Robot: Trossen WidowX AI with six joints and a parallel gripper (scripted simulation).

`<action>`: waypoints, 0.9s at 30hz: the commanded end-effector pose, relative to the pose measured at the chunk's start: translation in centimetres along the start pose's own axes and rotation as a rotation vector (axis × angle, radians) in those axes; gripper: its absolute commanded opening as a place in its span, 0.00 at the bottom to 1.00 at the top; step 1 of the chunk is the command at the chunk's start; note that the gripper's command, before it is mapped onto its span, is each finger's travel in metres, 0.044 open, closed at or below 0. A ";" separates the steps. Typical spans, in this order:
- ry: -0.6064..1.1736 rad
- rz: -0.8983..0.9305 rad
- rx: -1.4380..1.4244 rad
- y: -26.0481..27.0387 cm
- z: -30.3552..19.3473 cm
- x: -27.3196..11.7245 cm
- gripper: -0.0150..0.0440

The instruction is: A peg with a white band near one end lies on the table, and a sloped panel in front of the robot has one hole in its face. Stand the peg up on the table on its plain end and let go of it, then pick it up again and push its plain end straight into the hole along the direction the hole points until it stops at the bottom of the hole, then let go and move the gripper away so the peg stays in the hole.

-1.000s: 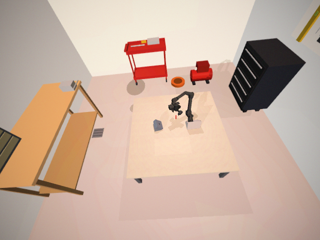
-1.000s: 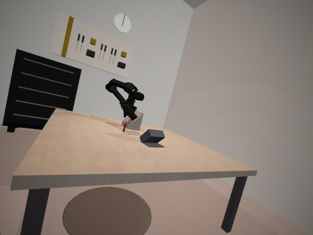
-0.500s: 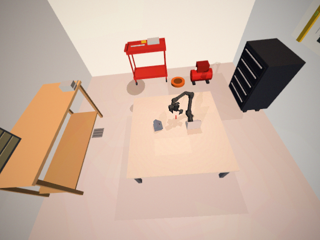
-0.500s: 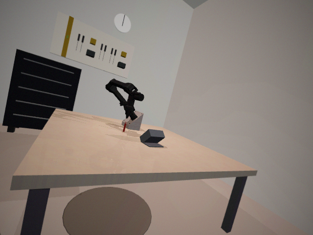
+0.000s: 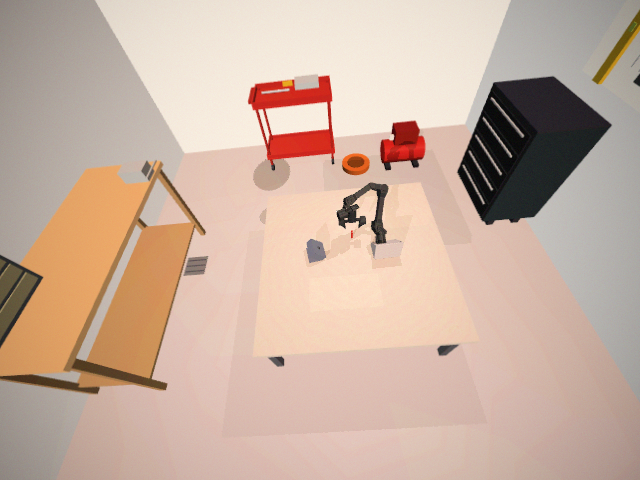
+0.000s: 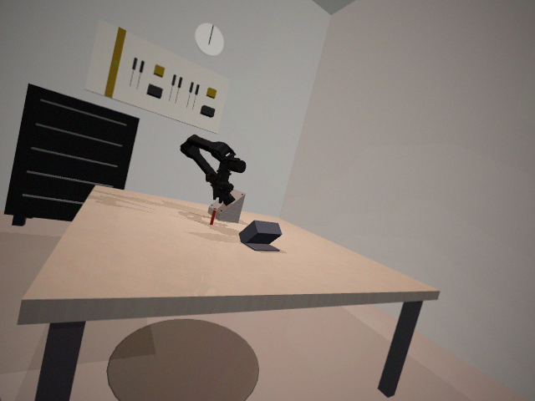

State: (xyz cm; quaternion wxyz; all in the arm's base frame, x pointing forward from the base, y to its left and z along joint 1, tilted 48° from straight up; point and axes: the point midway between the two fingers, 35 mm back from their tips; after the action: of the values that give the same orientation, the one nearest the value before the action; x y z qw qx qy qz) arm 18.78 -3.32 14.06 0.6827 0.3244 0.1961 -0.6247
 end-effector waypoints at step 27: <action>-0.001 0.003 -0.727 0.0 0.0 0.5 1.00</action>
State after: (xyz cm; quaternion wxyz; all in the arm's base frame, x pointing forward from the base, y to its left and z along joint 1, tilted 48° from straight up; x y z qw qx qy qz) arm 18.83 -3.60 13.77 0.7503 0.0902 0.3859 -0.5292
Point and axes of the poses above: the point midway between the two fingers, 35 mm back from their tips, its own x axis out along the fingers, its own y axis across the jaws, z = x × y, and after that the axes turned 10 degrees about x, right-handed
